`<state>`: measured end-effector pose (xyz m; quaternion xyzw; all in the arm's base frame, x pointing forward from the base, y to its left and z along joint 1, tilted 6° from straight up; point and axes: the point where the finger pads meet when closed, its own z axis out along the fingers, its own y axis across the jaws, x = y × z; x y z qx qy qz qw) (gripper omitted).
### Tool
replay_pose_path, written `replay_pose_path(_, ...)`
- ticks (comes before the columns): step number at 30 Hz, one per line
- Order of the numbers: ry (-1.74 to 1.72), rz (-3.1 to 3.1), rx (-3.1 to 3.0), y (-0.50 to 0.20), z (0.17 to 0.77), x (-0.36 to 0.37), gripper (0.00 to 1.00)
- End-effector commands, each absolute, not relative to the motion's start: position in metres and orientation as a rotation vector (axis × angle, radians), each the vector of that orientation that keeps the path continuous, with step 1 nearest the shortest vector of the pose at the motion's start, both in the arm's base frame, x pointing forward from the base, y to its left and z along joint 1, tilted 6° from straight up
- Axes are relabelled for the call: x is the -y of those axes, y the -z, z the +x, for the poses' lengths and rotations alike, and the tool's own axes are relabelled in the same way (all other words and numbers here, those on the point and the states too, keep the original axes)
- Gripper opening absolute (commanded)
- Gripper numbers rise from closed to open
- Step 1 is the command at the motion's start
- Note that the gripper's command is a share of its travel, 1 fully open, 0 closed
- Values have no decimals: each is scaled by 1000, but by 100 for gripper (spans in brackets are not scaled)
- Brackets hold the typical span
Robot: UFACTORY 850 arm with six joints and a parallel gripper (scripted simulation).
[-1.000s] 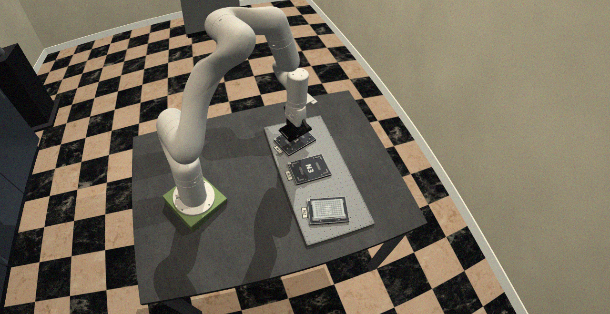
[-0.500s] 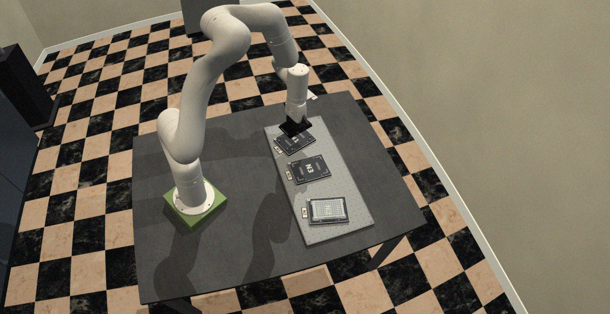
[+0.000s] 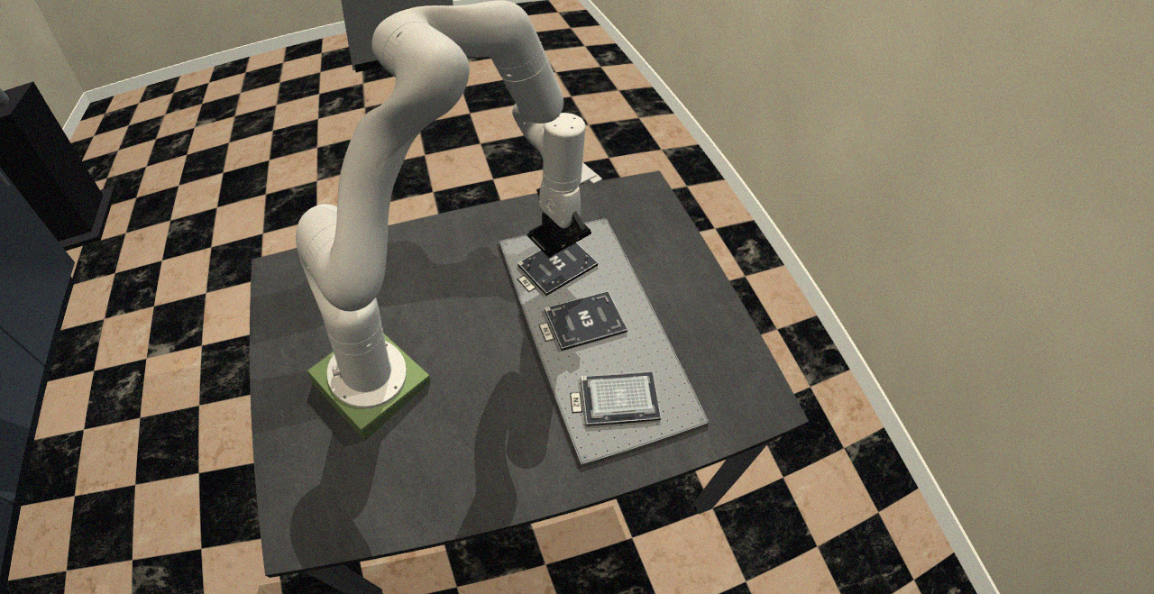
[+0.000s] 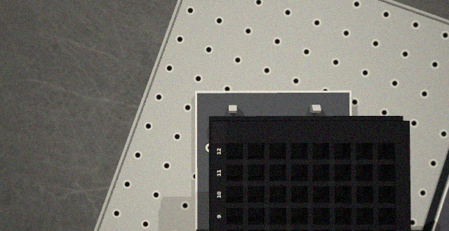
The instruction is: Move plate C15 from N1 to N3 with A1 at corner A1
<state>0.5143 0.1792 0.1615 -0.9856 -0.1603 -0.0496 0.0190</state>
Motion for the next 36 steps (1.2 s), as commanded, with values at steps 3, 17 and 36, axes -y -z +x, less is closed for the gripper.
replay_pose_path(3, 157, -3059, 497, -163, 515, -179, 0)
replay_pose_path(17, 145, -3084, -2, -159, 517, -119, 0)
replay_pose_path(36, 145, -3085, -2, -156, 519, -44, 0)
